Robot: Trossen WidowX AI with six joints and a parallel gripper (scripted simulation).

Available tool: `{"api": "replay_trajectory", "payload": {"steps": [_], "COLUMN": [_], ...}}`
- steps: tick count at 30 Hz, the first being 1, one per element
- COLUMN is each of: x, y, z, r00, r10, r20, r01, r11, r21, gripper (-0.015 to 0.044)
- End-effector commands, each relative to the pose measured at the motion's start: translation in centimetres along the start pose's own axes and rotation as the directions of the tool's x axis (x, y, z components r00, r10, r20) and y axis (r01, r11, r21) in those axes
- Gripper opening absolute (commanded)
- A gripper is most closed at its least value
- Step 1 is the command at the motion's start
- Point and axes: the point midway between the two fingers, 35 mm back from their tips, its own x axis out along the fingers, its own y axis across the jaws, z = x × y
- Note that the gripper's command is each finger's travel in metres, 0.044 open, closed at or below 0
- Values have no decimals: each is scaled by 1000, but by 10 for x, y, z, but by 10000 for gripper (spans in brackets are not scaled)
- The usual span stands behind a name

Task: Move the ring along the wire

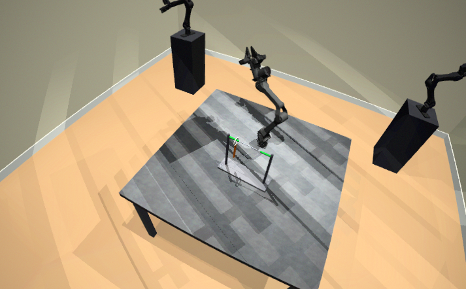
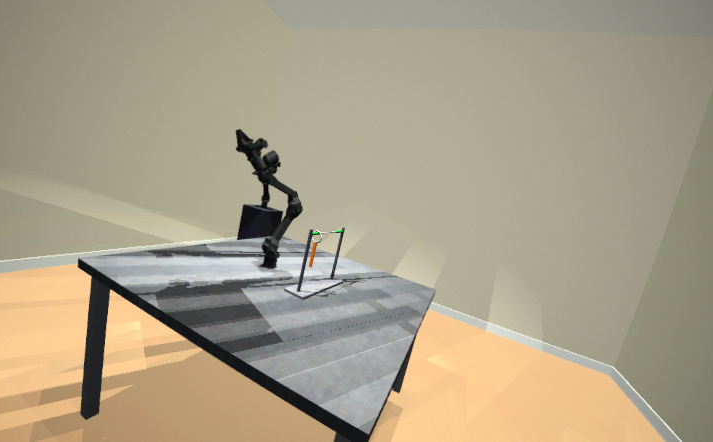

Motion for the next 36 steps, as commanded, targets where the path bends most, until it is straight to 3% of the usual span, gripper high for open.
{"api": "replay_trajectory", "payload": {"steps": [1, 8, 16, 27, 36], "x": [-21, -75, -162, -313, -446], "y": [33, 92, 152, 197, 194], "z": [-34, -85, -127, -157, -163], "r00": [984, 887, 677, 256, -121], "r10": [148, 409, 683, 938, 988], "r20": [-95, -213, -275, -234, -91], "r01": [-146, -388, -619, -800, -776], "r11": [989, 912, 730, 342, -37], "r21": [30, 133, 288, 493, 629], "gripper": [160, 160, 160, 160, 160]}}
